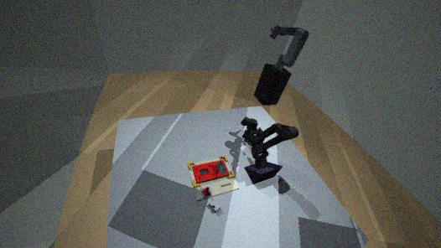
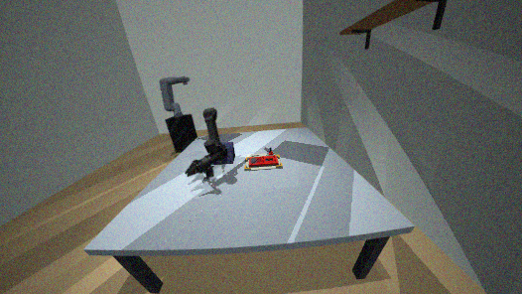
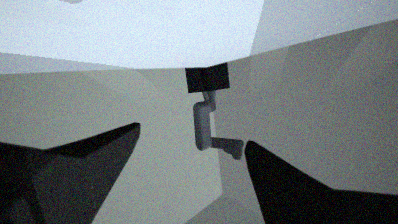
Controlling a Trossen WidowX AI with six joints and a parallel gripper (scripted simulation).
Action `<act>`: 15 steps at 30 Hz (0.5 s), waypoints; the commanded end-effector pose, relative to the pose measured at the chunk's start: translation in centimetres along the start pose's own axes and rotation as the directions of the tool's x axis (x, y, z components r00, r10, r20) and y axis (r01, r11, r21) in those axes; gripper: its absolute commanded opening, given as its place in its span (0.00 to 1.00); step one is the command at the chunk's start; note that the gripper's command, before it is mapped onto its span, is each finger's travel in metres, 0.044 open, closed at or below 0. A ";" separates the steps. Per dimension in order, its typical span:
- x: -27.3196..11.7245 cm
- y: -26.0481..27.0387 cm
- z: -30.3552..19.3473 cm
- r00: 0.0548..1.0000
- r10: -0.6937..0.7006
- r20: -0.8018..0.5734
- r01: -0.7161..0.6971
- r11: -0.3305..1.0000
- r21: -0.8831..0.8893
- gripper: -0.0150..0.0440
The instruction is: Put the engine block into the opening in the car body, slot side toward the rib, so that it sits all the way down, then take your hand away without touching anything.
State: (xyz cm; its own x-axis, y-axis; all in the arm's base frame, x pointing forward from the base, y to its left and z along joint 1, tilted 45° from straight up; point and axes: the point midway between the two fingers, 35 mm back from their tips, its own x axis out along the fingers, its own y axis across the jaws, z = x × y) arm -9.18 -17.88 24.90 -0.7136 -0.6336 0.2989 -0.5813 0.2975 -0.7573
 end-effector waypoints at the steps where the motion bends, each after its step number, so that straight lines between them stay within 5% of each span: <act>1: 0.1 -0.1 0.0 1.000 -0.001 0.002 0.001 1.000 -0.005 0.98; 15: 4.7 -2.5 1.6 0.977 0.026 0.211 0.051 0.935 -0.351 1.00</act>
State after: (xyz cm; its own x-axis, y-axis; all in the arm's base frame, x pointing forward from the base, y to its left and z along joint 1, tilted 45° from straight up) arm -10.09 -21.79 27.22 -0.6462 -0.7358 0.2025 -0.6980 0.4624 -0.5468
